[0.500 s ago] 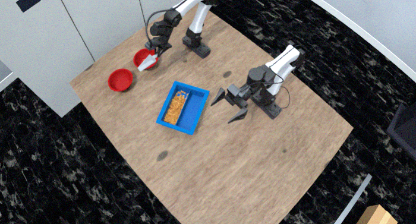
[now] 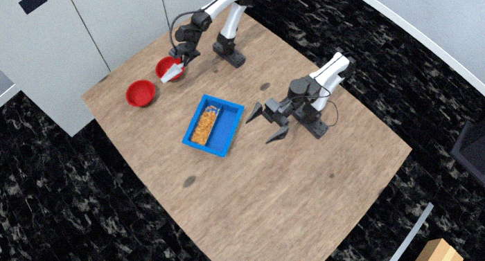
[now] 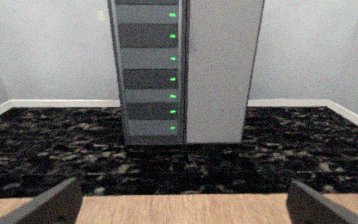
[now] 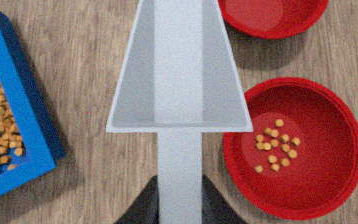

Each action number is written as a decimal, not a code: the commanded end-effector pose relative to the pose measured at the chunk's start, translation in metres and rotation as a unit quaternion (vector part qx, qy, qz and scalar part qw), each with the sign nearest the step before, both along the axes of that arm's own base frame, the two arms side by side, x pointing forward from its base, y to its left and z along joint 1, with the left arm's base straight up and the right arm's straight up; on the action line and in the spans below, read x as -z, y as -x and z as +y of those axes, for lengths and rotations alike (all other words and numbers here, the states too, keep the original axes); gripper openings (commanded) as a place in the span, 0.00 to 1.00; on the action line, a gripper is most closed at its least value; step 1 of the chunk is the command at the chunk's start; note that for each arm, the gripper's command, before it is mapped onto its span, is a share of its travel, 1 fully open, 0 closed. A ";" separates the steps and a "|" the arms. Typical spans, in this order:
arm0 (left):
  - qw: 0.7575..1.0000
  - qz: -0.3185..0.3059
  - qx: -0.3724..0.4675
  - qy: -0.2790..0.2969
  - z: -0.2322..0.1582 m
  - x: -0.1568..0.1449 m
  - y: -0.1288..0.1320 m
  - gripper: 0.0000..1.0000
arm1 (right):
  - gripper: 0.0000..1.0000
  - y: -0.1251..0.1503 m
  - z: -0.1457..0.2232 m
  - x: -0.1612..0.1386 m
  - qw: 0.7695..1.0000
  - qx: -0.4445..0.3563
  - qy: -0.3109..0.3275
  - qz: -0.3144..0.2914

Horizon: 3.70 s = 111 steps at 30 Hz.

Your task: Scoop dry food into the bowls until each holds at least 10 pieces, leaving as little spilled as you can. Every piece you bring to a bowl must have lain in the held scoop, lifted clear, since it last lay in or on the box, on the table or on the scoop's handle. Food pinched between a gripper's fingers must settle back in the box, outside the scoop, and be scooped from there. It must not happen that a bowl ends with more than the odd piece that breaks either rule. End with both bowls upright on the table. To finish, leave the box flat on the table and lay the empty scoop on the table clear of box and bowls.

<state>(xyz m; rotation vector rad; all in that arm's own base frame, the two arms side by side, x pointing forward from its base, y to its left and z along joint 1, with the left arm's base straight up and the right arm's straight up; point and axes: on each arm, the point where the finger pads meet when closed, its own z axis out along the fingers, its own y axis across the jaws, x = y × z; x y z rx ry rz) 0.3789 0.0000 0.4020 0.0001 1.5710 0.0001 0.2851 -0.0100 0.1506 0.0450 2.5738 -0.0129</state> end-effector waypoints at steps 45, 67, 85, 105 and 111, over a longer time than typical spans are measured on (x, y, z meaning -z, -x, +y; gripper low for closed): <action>1.000 -0.023 0.000 0.000 0.000 -0.017 0.004 1.00 | 0.00 -0.002 0.077 0.001 0.994 -0.086 -0.002 0.074; 1.000 -0.023 0.000 0.000 0.000 -0.017 0.004 1.00 | 0.00 0.036 0.183 0.017 0.960 -0.215 0.045 0.175; 1.000 -0.023 0.000 0.000 0.000 -0.017 0.004 1.00 | 0.00 0.024 0.190 0.025 0.951 -0.235 0.042 0.197; 1.000 -0.023 0.000 0.000 0.000 -0.017 0.004 1.00 | 0.00 0.015 0.190 0.049 0.933 -0.235 0.058 0.268; 1.000 -0.023 0.000 0.000 0.000 -0.017 0.004 1.00 | 0.00 0.010 0.190 0.057 0.927 -0.233 0.062 0.288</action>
